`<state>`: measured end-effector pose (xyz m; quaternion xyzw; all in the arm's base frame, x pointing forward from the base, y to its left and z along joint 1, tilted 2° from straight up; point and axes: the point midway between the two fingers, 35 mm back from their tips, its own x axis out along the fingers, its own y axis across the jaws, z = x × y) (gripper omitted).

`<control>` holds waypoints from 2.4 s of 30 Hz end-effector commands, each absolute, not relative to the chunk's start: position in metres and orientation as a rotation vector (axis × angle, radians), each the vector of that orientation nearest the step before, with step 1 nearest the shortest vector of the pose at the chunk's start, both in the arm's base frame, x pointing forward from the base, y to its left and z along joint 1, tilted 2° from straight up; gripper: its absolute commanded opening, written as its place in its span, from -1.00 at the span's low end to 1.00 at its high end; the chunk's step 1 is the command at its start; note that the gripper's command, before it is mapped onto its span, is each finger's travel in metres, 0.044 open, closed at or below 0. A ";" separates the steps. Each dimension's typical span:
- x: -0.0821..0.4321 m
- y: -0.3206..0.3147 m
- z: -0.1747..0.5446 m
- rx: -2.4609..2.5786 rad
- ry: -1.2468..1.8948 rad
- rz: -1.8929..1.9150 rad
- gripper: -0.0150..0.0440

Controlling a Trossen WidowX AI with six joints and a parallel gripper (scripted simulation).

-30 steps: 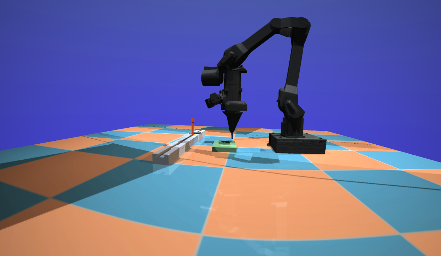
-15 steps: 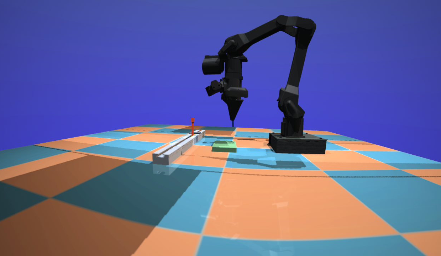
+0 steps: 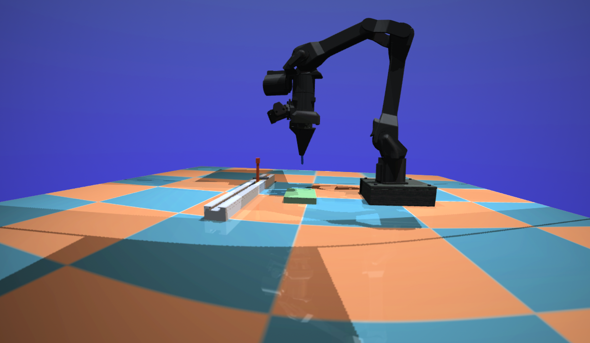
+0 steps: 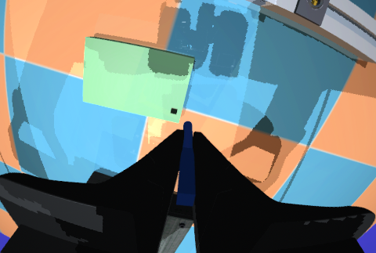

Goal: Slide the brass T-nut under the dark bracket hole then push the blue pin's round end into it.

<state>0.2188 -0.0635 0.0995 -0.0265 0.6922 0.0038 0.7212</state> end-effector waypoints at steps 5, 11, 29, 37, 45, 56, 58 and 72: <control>0.243 -0.078 0.106 -0.041 1.510 -0.008 -1.00; 0.259 -0.089 0.109 -0.026 1.502 -0.024 -1.00; 0.303 -0.126 0.111 0.017 1.476 -0.071 -1.00; 0.320 -0.144 0.109 0.035 1.464 -0.092 -1.00; 0.334 -0.161 0.105 0.051 1.454 -0.111 -1.00; 0.329 -0.155 0.077 0.050 1.454 -0.111 -1.00; 0.327 -0.155 0.075 0.050 1.454 -0.111 -1.00; 0.336 -0.160 0.075 0.050 1.454 -0.112 -1.00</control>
